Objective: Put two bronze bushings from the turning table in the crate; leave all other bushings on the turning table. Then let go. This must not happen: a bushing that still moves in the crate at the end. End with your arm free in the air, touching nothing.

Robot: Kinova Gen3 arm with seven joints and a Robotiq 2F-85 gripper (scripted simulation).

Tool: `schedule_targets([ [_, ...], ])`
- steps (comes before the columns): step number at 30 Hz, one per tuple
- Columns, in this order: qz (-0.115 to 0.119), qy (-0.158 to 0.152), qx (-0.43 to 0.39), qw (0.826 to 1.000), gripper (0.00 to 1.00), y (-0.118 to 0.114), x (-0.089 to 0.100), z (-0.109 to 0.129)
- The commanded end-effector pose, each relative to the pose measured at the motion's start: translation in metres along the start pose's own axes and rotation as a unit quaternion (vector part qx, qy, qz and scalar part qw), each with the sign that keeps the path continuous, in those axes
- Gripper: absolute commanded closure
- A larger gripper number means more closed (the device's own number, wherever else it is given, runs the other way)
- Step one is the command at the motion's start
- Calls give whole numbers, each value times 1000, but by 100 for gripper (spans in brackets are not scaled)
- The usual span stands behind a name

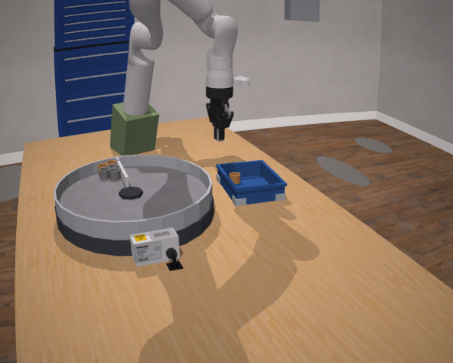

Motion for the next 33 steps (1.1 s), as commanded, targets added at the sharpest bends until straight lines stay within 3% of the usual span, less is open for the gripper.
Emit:
schedule_targets([
  [1,-2,-1,-3,1000,86,2,1,-2],
  [3,-2,-1,-3,1000,86,2,1,-2],
  [8,-2,0,-105,995,86,-2,-1,-59],
  [20,-2,0,-105,995,86,-2,-1,-59],
  [25,-1,0,-205,979,86,-7,-3,-116],
  [33,-1,0,-205,979,86,-7,-3,-116],
])
Point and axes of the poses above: the point where the finger pads meet when closed, its own x axis back along the fingers, its own y axis across the jaws, z = x × y, the point moved 9 cm from there along x, back along the fingers, and after that the axes turned 15 degrees about -x, right-handed, at the moved point
